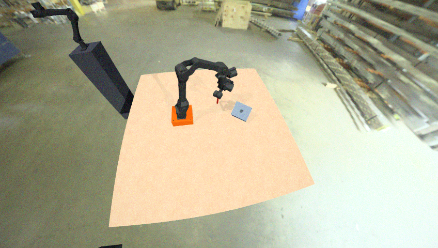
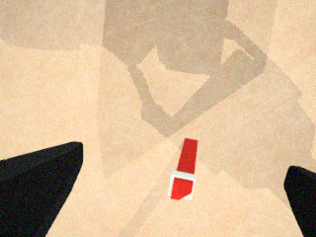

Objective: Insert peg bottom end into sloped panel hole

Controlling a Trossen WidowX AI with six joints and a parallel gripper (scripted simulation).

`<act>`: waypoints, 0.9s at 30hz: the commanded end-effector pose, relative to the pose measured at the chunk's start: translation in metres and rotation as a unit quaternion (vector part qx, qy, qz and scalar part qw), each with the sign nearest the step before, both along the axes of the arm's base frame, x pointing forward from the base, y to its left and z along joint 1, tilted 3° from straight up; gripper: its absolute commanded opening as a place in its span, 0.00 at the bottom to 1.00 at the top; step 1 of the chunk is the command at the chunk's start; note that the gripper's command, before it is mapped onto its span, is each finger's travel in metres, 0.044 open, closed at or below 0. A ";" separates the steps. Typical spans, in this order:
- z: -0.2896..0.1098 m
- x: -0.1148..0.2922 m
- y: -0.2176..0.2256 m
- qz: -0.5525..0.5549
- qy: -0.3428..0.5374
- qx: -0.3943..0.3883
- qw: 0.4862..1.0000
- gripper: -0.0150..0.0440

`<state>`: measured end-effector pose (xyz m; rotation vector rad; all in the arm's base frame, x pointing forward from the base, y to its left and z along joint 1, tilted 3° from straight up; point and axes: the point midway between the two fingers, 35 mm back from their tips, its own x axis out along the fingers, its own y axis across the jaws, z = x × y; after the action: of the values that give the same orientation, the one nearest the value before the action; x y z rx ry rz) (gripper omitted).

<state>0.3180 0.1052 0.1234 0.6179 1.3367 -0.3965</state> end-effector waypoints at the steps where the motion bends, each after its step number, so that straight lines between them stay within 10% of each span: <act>1: -0.009 -0.010 0.012 -0.008 0.030 -0.017 0.999 1.00; 27: -0.043 -0.018 0.025 -0.015 0.061 -0.038 0.997 1.00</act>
<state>0.3002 0.1310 0.0876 0.5583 1.4205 -0.5048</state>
